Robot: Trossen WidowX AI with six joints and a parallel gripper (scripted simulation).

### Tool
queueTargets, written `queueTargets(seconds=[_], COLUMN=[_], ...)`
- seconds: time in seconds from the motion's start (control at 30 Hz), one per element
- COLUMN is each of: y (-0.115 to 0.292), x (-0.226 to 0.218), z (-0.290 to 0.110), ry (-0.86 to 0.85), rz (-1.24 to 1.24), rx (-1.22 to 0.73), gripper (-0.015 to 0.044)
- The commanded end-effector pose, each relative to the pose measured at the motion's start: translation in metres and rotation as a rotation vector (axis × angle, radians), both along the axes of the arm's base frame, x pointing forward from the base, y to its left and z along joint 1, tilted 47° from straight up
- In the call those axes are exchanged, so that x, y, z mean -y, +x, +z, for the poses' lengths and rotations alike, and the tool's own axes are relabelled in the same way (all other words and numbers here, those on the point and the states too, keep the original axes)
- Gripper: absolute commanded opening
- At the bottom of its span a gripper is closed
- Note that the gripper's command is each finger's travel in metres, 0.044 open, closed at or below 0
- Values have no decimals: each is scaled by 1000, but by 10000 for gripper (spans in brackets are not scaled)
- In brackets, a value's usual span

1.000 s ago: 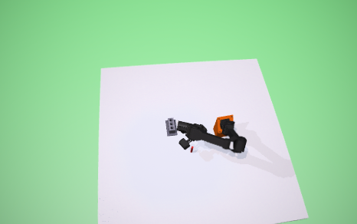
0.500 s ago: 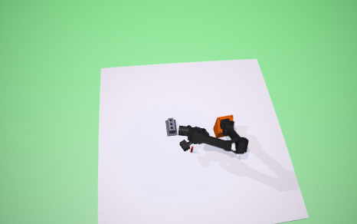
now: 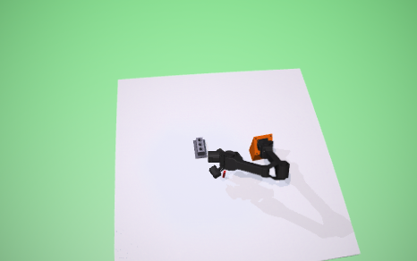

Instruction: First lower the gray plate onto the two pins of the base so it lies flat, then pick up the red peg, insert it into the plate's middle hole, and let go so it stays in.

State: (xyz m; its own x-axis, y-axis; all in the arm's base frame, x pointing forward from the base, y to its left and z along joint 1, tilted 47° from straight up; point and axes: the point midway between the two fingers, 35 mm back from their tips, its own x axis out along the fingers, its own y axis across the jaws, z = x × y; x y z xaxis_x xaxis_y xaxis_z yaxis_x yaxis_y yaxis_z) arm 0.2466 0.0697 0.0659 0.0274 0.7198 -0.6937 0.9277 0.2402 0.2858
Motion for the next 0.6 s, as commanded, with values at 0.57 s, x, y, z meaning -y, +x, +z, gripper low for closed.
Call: queueTargets(seconds=[0.57], y=[1], x=[-26], z=[-24], ry=[7], rz=[-5], rx=[-5], gripper=[440])
